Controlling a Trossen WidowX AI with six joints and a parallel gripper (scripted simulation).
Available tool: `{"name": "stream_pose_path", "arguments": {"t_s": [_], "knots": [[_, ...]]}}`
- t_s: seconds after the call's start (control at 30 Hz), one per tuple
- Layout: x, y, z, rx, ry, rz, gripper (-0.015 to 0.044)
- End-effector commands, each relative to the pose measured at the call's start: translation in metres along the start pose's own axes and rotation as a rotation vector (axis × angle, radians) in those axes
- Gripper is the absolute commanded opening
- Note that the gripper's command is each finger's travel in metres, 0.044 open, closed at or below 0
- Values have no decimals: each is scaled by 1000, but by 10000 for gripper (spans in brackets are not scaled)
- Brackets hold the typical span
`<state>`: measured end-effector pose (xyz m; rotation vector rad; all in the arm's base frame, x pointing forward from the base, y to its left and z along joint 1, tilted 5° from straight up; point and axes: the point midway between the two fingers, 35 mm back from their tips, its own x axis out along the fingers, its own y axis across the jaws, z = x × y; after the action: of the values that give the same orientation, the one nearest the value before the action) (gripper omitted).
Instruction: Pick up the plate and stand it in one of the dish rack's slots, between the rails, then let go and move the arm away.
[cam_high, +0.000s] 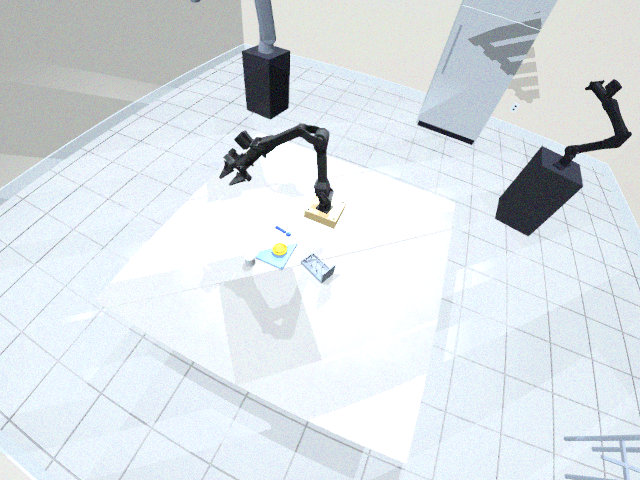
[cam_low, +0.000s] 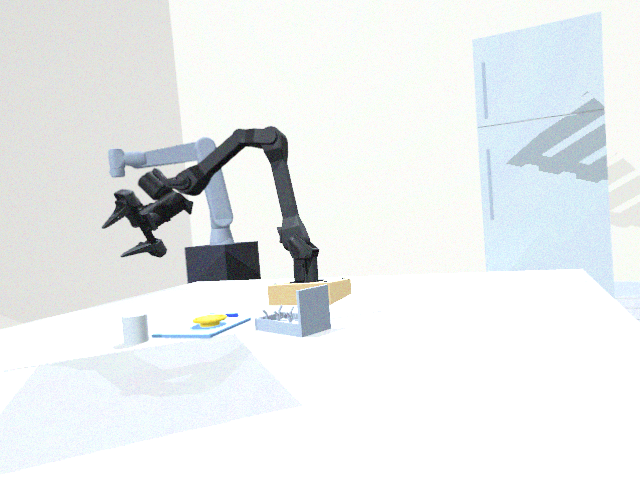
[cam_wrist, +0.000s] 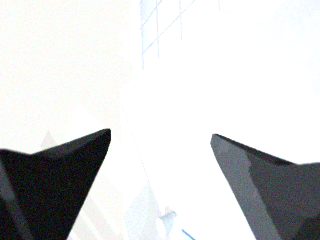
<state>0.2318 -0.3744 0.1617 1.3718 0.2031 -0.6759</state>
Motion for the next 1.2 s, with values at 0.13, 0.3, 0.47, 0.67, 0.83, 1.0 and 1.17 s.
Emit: {"name": "stream_pose_path", "arguments": {"t_s": [0.13,0.3,0.47,0.67,0.83,1.0,1.17], "knots": [[25,6,-45,-143,97,-74,400],[38,7,-73,-233,163,-120,400],[50,7,-102,-326,234,-169,400],[59,5,-137,-446,323,-225,400],[64,2,-166,-553,399,-269,400],[68,-1,-195,-666,478,-310,400],[68,-5,-222,-784,559,-347,400]]}}
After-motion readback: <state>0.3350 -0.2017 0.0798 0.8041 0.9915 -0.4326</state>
